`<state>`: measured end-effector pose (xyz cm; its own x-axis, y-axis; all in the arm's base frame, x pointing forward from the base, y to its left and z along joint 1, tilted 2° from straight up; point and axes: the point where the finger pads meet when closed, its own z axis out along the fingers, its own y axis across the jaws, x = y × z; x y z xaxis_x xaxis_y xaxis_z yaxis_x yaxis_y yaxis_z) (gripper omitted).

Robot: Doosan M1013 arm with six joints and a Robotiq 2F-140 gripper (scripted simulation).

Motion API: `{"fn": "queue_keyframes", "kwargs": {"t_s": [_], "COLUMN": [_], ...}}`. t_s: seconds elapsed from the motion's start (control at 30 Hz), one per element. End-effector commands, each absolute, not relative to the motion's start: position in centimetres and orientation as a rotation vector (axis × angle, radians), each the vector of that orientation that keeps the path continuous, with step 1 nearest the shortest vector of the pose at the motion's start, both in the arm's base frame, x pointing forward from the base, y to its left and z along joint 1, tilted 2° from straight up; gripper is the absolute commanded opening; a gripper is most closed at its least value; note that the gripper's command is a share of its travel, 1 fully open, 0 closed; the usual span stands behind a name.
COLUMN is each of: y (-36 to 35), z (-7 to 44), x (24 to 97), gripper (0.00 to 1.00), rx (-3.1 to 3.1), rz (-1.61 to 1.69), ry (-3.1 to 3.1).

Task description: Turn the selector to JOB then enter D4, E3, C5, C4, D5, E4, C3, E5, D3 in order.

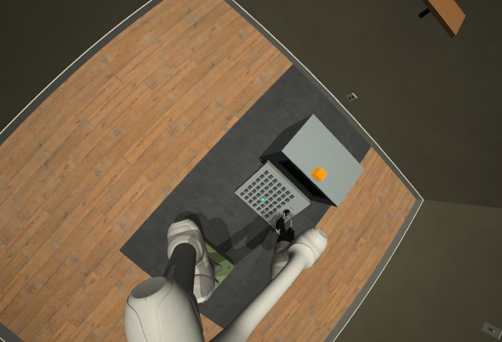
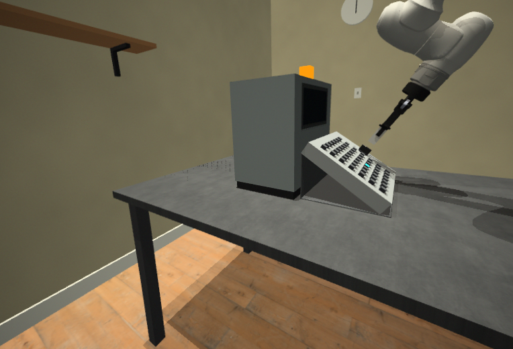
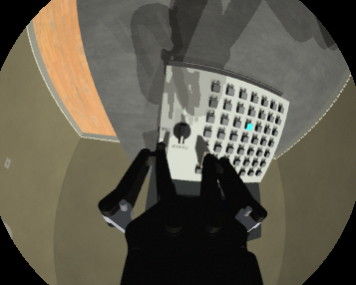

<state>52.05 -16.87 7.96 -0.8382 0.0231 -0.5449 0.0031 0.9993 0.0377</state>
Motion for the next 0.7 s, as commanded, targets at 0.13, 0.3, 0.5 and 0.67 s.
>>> {"fn": "queue_keyframes", "kwargs": {"t_s": [0.13, 0.3, 0.5, 0.67], "y": [-16.9, -16.8, -16.8, -16.8], "z": [7.2, 6.7, 6.4, 6.2], "x": [52.6, 52.9, 53.1, 53.2], "gripper": [0.33, 0.33, 0.33, 0.33], "rx": [0.018, 0.018, 0.018, 0.018], "rz": [0.047, 0.047, 0.047, 0.047], "ry": [2.564, 2.564, 2.564, 2.564]}}
